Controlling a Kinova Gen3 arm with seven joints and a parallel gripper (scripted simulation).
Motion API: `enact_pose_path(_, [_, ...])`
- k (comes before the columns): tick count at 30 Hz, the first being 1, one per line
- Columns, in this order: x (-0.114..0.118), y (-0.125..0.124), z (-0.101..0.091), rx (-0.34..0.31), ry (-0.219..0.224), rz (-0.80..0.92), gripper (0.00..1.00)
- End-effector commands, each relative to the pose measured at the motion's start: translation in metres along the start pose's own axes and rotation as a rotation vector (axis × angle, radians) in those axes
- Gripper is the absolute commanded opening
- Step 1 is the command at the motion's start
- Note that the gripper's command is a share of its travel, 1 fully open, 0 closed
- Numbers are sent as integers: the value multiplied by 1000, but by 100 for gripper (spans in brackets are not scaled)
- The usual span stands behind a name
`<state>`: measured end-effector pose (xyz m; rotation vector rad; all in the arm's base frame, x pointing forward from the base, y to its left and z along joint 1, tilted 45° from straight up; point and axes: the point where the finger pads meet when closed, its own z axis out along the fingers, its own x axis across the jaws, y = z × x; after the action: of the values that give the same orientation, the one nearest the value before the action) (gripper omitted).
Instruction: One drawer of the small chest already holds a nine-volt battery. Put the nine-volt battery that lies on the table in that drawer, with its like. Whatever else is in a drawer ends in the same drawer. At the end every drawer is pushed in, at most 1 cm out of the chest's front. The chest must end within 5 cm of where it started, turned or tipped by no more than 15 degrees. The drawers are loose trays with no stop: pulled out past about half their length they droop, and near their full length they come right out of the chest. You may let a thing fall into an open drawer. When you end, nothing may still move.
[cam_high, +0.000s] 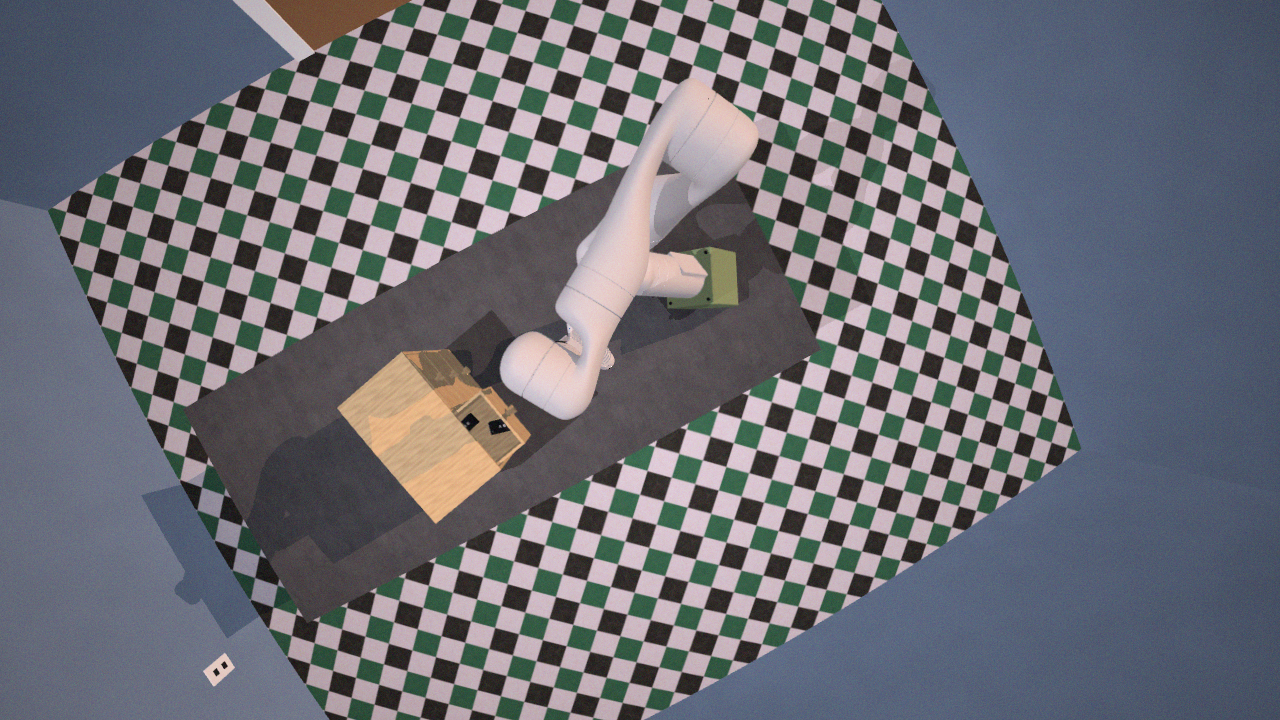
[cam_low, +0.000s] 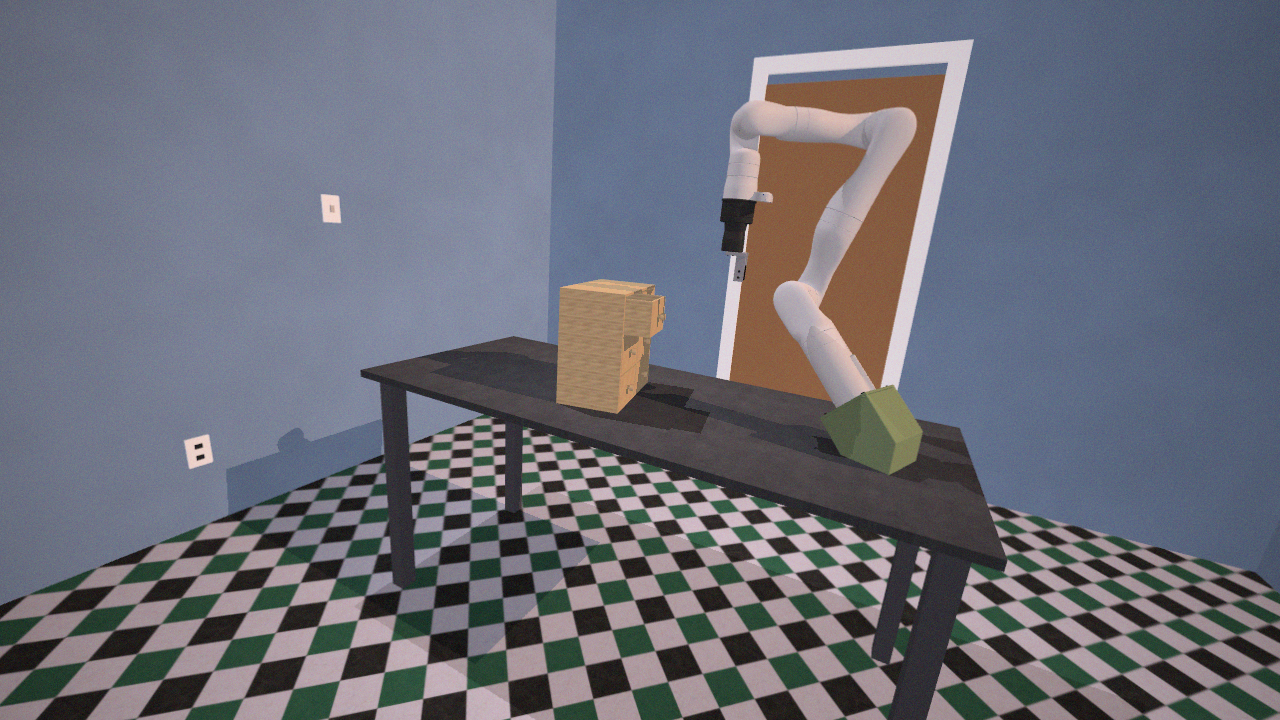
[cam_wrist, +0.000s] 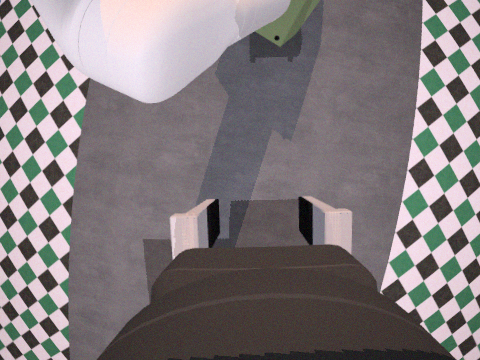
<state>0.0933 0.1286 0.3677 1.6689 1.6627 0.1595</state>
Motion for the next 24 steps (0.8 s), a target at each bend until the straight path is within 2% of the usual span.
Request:
enact_pose_path(1, [0, 0, 1, -14, 0, -1, 100])
enact_pose_path(7, [0, 9, 14, -114, 0, -1, 100])
enact_pose_path(15, [0, 28, 42, -333, 0, -1, 100])
enact_pose_path(17, [0, 28, 42, -333, 0, -1, 100])
enact_pose_path(24, [0, 45, 68, -534, 0, -1, 100])
